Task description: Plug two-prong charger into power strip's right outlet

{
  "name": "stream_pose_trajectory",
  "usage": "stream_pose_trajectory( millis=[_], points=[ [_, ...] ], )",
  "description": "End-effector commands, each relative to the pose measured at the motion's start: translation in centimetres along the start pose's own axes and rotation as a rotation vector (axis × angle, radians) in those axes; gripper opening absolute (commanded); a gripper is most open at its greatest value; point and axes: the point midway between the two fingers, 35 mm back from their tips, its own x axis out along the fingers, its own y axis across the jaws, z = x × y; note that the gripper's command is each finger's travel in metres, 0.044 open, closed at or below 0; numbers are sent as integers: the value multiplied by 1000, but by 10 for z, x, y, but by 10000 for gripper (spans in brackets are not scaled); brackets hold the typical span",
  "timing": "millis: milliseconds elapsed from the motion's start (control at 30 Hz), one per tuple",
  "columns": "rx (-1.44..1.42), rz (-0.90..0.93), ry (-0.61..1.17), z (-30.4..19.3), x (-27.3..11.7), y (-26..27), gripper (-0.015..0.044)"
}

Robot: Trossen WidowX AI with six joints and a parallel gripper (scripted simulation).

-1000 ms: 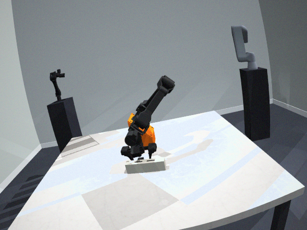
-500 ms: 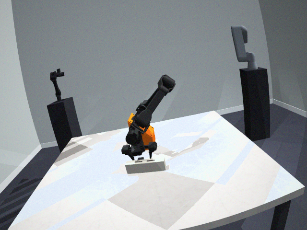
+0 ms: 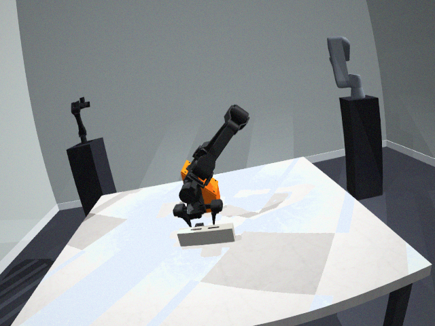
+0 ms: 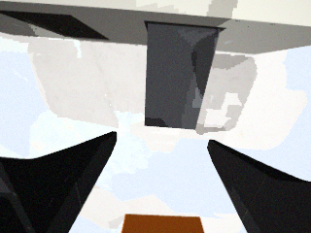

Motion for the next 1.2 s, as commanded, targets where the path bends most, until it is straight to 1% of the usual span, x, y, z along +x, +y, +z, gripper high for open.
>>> stream_pose_trajectory(
  millis=[0, 200, 267, 533, 600, 1167],
  points=[
    [-1, -3, -4, -4, -1, 1, 440],
    [-1, -3, -4, -11, 0, 1, 440],
    [0, -2, -37, -6, -4, -1, 440],
    [-1, -10, -516, 4, -68, -1, 440],
    [-2, -7, -593, 3, -78, -1, 440],
    [-2, -7, -603, 3, -80, -1, 440]
  ],
)
